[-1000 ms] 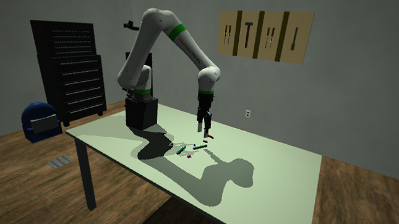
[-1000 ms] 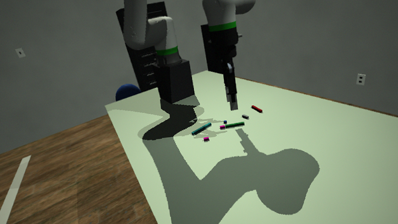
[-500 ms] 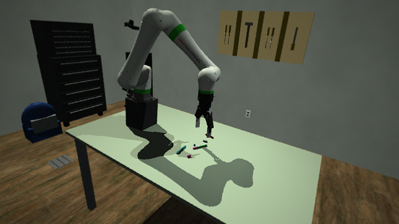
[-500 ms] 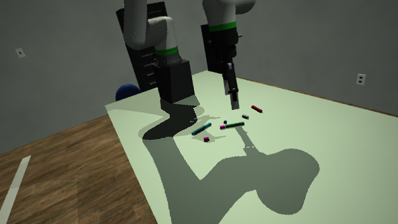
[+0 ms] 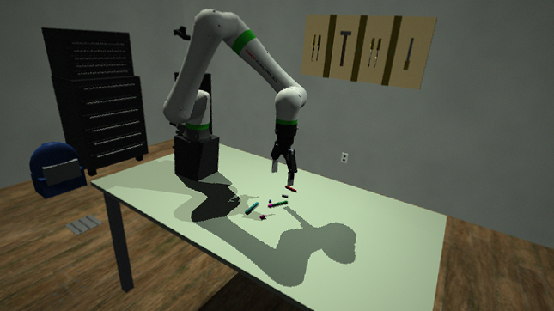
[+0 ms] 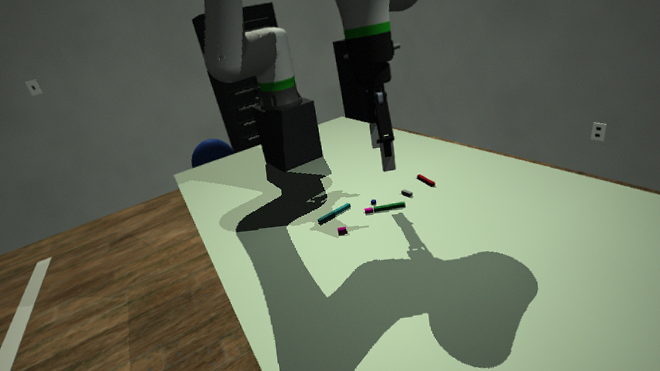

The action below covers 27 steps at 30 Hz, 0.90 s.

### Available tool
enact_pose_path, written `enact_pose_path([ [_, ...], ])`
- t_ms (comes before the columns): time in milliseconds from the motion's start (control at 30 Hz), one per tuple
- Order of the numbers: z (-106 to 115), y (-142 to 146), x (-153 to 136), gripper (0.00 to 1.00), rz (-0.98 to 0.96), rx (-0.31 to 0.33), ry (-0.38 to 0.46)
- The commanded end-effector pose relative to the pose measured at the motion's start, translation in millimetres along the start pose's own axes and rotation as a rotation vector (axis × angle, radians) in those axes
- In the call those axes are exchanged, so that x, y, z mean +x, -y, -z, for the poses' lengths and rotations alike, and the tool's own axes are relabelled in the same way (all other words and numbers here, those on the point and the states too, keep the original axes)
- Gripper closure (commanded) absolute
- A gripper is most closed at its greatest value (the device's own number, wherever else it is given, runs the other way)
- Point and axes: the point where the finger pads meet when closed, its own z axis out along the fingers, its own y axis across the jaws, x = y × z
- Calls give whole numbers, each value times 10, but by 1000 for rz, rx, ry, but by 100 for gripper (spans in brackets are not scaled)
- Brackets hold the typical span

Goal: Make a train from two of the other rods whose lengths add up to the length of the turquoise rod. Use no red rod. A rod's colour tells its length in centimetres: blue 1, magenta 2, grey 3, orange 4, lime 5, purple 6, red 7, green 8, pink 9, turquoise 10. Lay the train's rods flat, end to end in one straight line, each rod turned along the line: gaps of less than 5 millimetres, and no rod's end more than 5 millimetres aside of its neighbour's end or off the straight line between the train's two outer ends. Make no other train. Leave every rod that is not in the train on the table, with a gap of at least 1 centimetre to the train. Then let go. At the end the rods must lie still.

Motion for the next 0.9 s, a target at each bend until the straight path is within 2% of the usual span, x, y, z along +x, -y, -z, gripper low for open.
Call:
enact_pose_path([
  [0,158,1,-1,0,0,0,0],
  [267,459,1,-1,0,0,0,0],
  [867,505,1,-1,0,0,0,0],
])
